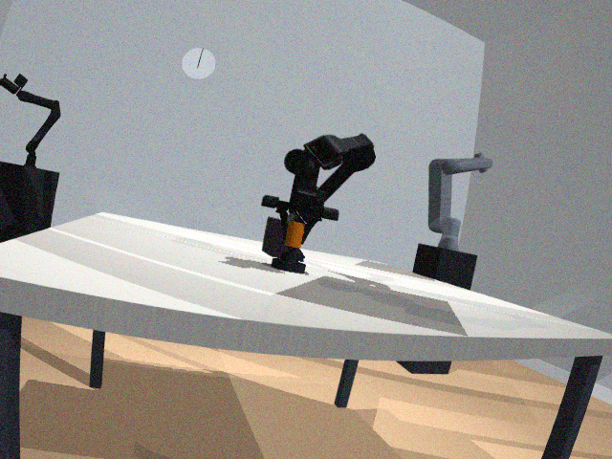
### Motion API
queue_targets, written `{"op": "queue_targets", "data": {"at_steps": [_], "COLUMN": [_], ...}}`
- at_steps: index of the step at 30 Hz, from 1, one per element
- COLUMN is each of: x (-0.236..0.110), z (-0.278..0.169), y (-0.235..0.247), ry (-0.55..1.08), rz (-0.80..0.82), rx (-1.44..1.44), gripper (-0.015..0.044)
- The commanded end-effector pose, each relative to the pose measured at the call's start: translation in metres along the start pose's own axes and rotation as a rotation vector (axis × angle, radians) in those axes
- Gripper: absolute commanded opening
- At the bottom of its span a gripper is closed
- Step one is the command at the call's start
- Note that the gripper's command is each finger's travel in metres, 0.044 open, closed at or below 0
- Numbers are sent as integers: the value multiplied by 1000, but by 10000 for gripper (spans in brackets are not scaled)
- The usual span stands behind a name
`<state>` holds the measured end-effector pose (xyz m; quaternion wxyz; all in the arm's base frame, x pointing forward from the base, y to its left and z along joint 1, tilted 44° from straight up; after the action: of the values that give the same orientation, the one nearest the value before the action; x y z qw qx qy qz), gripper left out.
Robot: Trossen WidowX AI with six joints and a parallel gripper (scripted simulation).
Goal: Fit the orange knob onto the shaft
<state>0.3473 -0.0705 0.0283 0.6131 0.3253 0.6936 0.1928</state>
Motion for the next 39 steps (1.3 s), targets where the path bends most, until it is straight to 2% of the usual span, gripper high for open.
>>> {"op": "queue_targets", "data": {"at_steps": [1, 39], "x": [-5, 1], "z": [0, -1], "y": [0, 0], "ry": [-2, -1], "rz": [2, 2], "rx": [31, 85], "gripper": [0, 0]}}
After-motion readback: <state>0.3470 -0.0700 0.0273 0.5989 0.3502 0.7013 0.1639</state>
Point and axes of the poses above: the point midway between the two fingers, 35 mm back from their tips, its own x axis out along the fingers, its own y axis across the jaws, z = x × y, the point moved 6 cm from there along -x, back along the fingers, and after that the axes turned 3 degrees about x, right-handed, at the moved point
